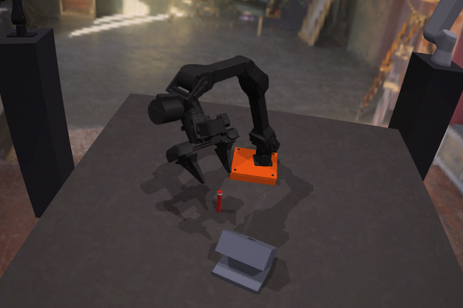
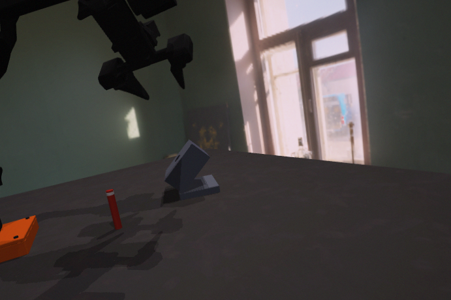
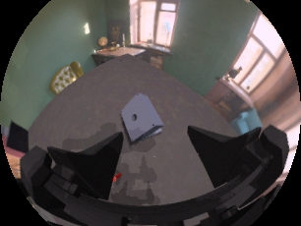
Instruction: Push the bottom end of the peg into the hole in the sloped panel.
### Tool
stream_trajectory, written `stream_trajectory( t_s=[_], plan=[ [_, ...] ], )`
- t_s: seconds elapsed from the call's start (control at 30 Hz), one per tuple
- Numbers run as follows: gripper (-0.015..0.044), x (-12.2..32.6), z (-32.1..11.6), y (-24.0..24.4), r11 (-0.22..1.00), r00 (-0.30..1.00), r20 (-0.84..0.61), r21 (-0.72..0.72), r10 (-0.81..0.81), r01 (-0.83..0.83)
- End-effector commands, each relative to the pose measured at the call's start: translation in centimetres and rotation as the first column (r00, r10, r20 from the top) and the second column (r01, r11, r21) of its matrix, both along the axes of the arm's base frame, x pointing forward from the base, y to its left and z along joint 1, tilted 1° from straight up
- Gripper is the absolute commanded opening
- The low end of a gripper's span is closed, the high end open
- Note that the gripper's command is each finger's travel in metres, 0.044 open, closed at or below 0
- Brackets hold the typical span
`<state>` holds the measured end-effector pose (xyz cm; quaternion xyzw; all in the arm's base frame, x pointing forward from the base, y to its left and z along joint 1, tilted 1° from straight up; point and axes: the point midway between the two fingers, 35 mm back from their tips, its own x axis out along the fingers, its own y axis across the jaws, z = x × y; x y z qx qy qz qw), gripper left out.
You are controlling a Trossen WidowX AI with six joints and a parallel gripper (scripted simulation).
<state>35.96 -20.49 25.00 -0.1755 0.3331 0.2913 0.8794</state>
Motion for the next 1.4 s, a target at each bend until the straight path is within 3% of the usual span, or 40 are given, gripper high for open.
stream_trajectory(
  t_s=[0.0,0.67,1.37],
  plan=[
    [0.0426,0.0,0.0,0.0,1.0,1.0,-0.002,0.0,-0.001,0.001],
    [0.044,-2.9,-4.8,1.2,0.985,0.946,-0.275,-0.03,-0.17,0.168],
    [0.044,-7.0,-9.6,2.7,0.93,0.787,-0.496,-0.156,-0.366,0.334]
  ],
)
